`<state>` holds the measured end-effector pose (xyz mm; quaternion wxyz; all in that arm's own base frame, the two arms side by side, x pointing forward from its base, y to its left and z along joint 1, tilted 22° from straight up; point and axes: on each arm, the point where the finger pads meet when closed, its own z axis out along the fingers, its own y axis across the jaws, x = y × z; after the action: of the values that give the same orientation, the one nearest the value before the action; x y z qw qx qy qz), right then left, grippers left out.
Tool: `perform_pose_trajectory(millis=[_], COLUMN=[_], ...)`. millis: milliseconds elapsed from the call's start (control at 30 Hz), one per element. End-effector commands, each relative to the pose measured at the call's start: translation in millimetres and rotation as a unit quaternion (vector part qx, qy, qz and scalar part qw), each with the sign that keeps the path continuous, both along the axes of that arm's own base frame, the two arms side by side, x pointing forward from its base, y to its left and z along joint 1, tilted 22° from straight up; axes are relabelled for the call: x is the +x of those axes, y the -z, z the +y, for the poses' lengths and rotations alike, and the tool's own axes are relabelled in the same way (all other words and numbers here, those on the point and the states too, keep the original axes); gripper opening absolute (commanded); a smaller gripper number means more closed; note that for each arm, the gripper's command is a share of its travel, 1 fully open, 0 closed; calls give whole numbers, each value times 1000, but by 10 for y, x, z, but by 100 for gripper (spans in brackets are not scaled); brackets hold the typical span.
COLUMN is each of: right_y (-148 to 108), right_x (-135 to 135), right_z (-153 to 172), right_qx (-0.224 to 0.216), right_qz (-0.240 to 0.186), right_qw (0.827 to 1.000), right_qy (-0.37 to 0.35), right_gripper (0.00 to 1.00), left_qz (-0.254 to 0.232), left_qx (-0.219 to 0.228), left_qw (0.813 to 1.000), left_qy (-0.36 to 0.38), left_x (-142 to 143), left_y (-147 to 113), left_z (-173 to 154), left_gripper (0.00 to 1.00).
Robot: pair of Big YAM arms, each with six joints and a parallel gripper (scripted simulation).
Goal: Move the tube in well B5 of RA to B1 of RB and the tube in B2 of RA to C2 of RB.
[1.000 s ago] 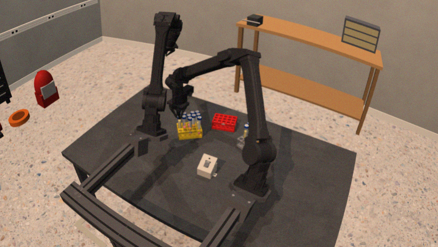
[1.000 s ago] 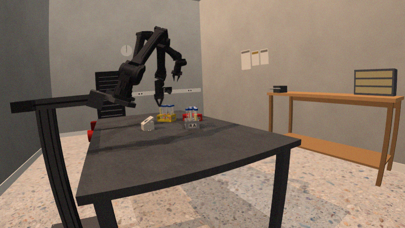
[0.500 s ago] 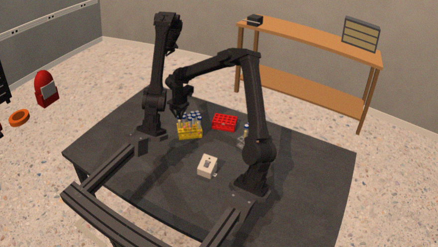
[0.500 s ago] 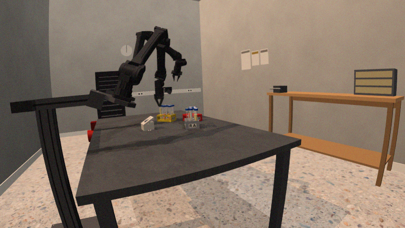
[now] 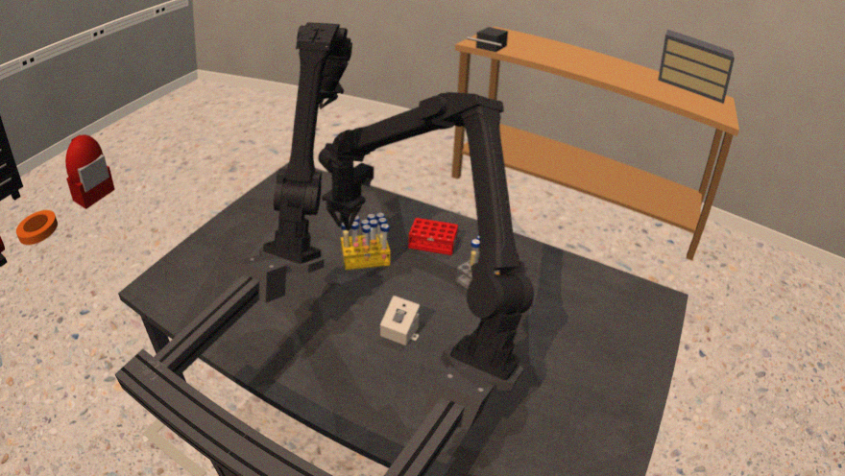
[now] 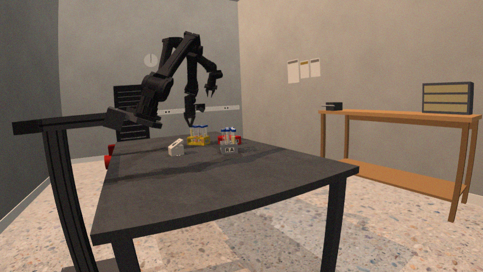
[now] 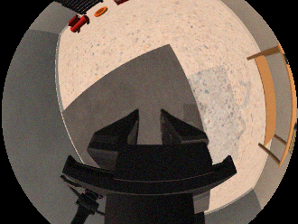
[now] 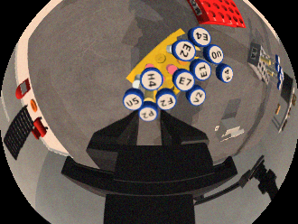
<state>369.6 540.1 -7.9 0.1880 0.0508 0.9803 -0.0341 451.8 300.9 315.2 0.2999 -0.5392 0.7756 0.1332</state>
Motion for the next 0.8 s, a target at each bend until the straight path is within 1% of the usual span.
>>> perform_pose_trajectory(millis=[0, 100, 300, 367, 467, 533, 600, 633, 667, 733, 767], right_y=[-472, -547, -582, -692, -770, -825, -782, -825, -920, -920, -811], right_x=[-28, -61, -118, -139, -166, -129, -150, -193, -206, -206, -223], right_z=[281, 286, 284, 291, 291, 262, 265, 293, 306, 306, 299], right_qx=[36, 36, 32, 36, 36, 36, 29, 31, 36, 36, 26], right_qz=[-17, -18, -16, -18, -18, -18, -15, -15, -18, -18, -13], right_qw=[999, 999, 999, 999, 999, 999, 999, 999, 999, 999, 1000], right_qy=[-6, -5, -5, -5, -5, -1, -2, -5, -5, -5, -5], right_gripper=[30, 30, 30, 30, 30, 30, 30, 30, 30, 30, 30], left_qz=[-17, -17, -17, -17, -17, -17, -17, -17, -17, -17, -17], left_qx=[9, 9, 9, 9, 9, 9, 9, 9, 9, 9, 9], left_qw=[1000, 1000, 1000, 1000, 1000, 1000, 1000, 1000, 1000, 1000, 1000], left_qy=[0, 0, 0, 0, 0, 0, 0, 0, 0, 0, 0], left_x=[41, 41, 41, 41, 41, 41, 41, 41, 41, 41, 41], left_y=[-196, -196, -196, -196, -196, -196, -196, -196, -196, -196, -196], left_z=[26, 26, 26, 26, 26, 26, 26, 26, 26, 26, 26], left_gripper=[30, 30, 30, 30, 30, 30, 30, 30, 30, 30, 30])
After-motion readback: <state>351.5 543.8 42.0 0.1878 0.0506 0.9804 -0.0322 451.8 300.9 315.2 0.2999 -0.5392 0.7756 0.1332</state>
